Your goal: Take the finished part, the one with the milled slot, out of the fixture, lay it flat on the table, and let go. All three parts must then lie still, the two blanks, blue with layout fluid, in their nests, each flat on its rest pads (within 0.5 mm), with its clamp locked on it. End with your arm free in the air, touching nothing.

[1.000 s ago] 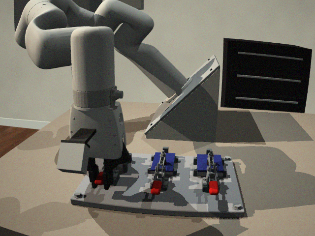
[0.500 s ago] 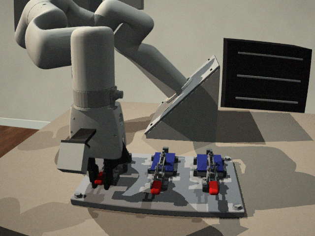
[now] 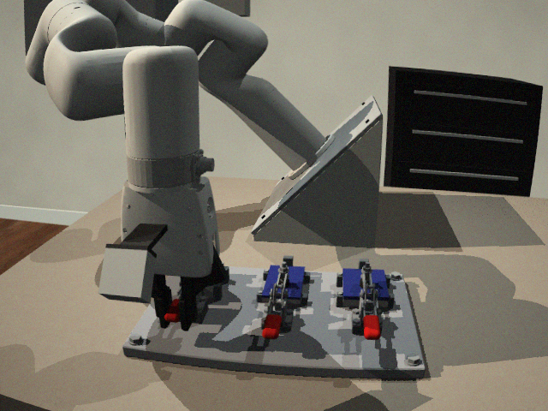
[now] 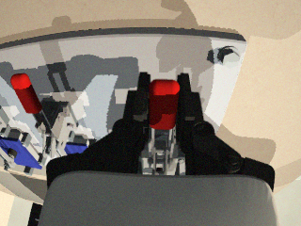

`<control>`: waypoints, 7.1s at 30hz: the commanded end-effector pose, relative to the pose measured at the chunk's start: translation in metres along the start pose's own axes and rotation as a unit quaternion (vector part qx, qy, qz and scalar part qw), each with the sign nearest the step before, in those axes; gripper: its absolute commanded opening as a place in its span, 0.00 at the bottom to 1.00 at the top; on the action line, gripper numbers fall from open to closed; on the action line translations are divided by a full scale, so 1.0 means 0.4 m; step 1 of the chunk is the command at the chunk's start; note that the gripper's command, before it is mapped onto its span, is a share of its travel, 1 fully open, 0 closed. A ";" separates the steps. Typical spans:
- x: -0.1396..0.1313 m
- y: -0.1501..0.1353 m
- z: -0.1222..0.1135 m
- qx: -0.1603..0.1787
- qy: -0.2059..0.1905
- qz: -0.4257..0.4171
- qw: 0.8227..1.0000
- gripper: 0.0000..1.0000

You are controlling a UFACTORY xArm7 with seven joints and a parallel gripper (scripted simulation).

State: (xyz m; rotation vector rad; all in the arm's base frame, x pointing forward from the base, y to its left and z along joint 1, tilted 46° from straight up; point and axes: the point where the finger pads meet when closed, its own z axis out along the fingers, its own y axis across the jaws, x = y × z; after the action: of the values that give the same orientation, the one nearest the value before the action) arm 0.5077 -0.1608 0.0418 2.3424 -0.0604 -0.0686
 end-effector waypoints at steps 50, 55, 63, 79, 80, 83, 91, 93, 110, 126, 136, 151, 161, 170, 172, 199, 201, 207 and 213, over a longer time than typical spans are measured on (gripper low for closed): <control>-0.041 -0.002 -0.067 0.001 0.003 0.000 1.000 0.00; -0.051 -0.002 -0.073 0.001 0.003 0.000 1.000 0.00; -0.065 -0.002 -0.080 0.001 0.003 0.000 1.000 0.00; -0.089 -0.002 -0.087 0.001 0.003 0.000 1.000 0.00; -0.091 -0.002 -0.087 0.001 0.003 0.000 1.000 0.00; -0.092 -0.002 -0.087 0.001 0.003 0.000 1.000 0.00; -0.102 -0.002 -0.088 0.001 0.003 0.000 1.000 0.00; -0.105 -0.002 -0.088 0.001 0.003 0.000 1.000 0.00; -0.115 -0.002 -0.088 0.001 0.003 0.000 1.000 0.00; -0.118 -0.002 -0.088 0.001 0.003 0.000 1.000 0.00; -0.118 -0.002 -0.088 0.001 0.003 0.000 1.000 0.00; -0.121 -0.002 -0.088 0.001 0.003 0.000 1.000 0.00; -0.128 -0.002 -0.087 0.001 0.003 0.000 1.000 0.00; -0.129 -0.002 -0.087 0.001 0.003 0.000 1.000 0.00; -0.129 -0.002 -0.087 0.001 0.003 0.000 1.000 0.00; -0.129 -0.002 -0.087 0.001 0.003 0.000 1.000 0.47; -0.129 -0.002 -0.087 0.001 0.003 0.000 1.000 0.47; -0.129 -0.002 -0.088 0.001 0.003 0.000 1.000 0.47; -0.129 -0.002 -0.102 0.001 0.003 0.000 1.000 0.47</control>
State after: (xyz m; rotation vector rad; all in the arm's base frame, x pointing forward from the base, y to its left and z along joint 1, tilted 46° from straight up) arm 0.4573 -0.1329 0.0674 2.3422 -0.0604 -0.0693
